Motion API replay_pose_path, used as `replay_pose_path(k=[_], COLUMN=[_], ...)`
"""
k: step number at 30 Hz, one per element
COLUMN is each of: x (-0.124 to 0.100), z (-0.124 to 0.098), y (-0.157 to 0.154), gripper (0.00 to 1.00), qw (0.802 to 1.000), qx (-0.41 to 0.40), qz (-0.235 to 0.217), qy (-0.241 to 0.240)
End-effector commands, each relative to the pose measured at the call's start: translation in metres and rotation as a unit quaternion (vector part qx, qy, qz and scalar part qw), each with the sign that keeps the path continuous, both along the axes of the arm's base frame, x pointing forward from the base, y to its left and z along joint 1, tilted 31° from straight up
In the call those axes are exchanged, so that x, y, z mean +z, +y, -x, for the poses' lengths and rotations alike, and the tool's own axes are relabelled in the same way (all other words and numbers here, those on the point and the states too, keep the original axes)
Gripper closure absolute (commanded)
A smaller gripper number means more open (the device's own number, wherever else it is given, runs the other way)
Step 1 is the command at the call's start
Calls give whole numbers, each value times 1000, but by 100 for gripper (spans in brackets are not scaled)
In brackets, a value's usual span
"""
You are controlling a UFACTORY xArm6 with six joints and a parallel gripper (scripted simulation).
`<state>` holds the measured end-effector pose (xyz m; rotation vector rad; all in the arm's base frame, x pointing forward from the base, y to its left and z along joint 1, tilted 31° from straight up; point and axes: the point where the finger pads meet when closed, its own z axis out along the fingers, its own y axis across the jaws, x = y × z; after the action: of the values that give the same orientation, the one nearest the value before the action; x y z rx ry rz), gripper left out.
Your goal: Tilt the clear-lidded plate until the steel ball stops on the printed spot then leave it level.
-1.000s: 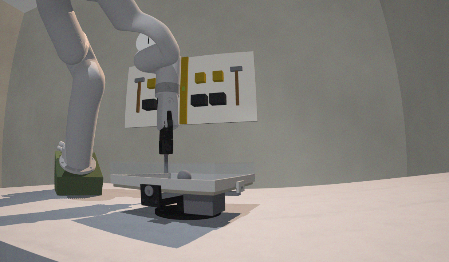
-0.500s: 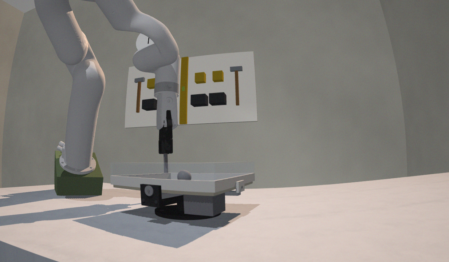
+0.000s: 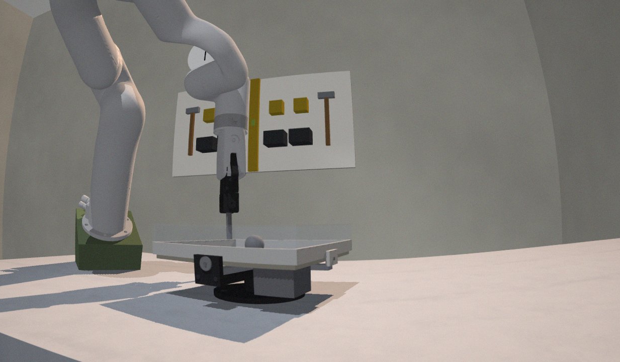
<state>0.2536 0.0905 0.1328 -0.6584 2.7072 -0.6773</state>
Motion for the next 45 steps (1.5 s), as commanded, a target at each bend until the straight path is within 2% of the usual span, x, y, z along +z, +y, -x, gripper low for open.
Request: replay_pose_path(k=[1,45], x=[2,2], z=[-2,0], y=[2,1], gripper=[100,100], qw=[1000,1000], qx=[1,1], qz=[-2,-2], qy=[-2,-2])
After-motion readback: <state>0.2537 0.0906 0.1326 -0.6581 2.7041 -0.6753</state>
